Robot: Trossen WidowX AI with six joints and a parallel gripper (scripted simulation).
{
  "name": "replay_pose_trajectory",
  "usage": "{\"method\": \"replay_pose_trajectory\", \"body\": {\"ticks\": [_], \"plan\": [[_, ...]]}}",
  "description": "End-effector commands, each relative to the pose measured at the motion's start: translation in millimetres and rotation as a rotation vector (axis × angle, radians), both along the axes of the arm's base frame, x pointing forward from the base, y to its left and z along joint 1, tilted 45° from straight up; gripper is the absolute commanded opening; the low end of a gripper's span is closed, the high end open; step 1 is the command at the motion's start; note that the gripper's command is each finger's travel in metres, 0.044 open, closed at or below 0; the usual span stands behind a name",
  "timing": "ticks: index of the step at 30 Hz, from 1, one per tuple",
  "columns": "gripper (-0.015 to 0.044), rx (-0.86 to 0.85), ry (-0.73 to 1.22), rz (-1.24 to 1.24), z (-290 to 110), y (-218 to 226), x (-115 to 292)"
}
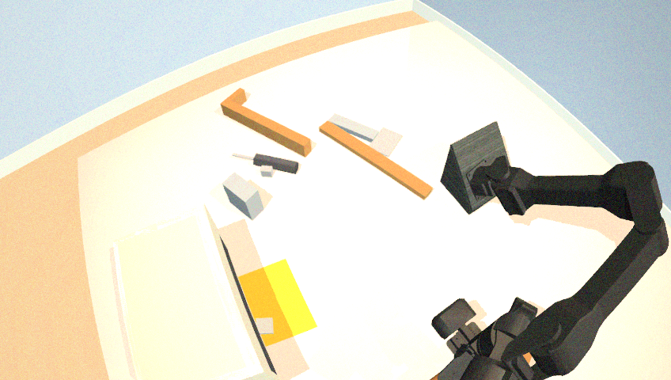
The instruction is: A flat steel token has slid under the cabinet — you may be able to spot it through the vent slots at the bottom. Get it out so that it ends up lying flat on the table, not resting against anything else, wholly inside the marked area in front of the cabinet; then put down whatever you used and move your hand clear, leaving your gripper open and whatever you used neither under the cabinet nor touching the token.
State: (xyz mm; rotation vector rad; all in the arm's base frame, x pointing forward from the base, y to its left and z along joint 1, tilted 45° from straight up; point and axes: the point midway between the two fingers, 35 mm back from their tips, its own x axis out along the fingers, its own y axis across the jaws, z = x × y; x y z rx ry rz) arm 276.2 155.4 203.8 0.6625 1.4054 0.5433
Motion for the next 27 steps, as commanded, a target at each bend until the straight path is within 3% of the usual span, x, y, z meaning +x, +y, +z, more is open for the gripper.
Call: {"method": "replay_pose_trajectory", "body": {"ticks": [1,27], "plan": [[0.0,0.004,0.013,-0.023,1.2,-0.9,1.2],[0.0,0.025,0.158,-0.17,1.0,-1.0,1.2]]}}
